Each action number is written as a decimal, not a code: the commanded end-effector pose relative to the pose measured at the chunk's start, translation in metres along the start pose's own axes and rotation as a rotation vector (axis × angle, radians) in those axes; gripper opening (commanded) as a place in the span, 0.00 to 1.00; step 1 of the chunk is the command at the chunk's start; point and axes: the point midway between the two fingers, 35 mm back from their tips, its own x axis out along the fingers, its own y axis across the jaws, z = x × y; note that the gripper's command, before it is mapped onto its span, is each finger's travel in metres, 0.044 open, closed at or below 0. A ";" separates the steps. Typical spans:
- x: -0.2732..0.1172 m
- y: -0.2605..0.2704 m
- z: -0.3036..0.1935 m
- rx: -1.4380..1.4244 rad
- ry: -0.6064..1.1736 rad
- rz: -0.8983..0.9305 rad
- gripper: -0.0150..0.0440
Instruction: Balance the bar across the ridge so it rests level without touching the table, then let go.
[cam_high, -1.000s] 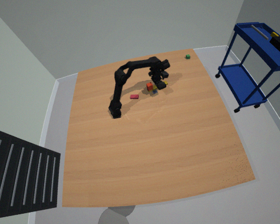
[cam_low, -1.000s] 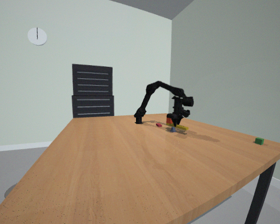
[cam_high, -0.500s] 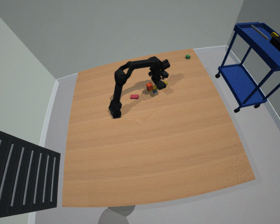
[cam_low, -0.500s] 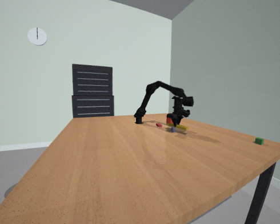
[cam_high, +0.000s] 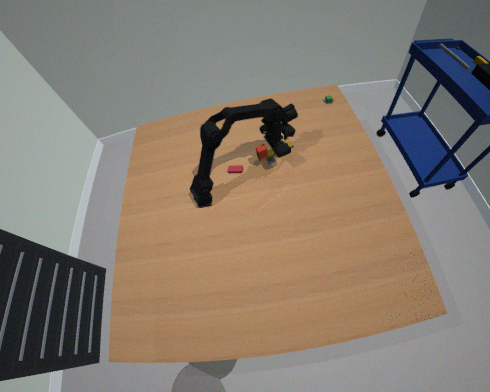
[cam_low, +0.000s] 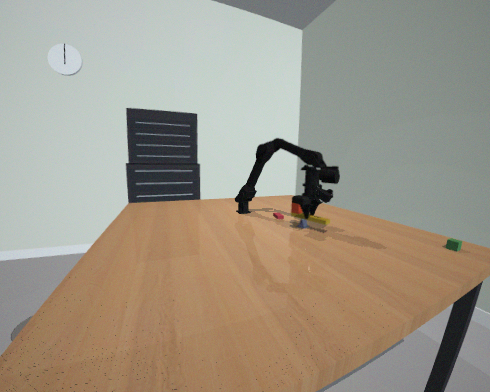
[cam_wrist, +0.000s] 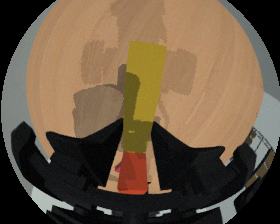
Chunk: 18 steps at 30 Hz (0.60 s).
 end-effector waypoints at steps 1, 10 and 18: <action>0.000 0.000 0.000 0.000 0.000 0.000 0.54; 0.000 0.000 0.000 0.000 0.000 0.000 0.55; 0.000 0.000 0.000 0.000 0.000 0.000 0.57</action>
